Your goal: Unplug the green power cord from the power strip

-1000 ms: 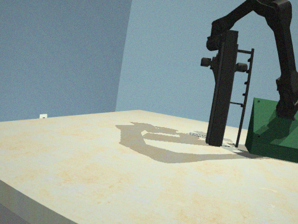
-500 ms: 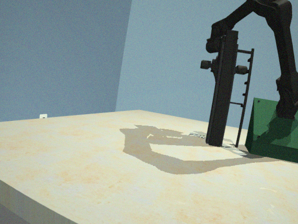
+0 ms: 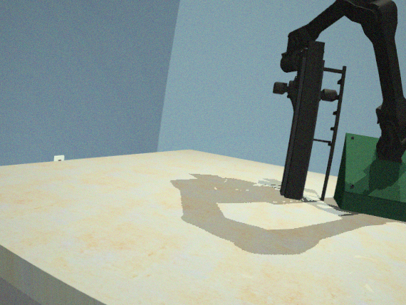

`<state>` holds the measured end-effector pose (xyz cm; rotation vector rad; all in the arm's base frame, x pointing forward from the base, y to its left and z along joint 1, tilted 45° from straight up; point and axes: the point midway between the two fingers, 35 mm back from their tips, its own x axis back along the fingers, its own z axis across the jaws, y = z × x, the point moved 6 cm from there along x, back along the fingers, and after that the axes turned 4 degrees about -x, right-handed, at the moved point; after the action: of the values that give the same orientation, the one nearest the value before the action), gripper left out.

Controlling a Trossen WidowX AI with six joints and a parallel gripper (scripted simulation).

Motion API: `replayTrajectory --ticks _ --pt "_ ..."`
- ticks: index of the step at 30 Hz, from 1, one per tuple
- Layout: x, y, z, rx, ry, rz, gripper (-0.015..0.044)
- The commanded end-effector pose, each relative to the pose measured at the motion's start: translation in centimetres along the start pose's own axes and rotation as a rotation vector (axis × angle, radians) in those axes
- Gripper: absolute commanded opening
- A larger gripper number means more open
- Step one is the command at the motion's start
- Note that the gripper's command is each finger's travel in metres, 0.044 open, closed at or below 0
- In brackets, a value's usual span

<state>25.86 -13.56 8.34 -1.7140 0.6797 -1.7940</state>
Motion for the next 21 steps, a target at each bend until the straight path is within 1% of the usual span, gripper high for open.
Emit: replayTrajectory --ticks 1,21 --pt "0.1 0.6 0.1 0.003 0.002 -0.005 0.0000" --pt "0.4 3.8 0.4 0.001 0.004 -0.006 0.0000"
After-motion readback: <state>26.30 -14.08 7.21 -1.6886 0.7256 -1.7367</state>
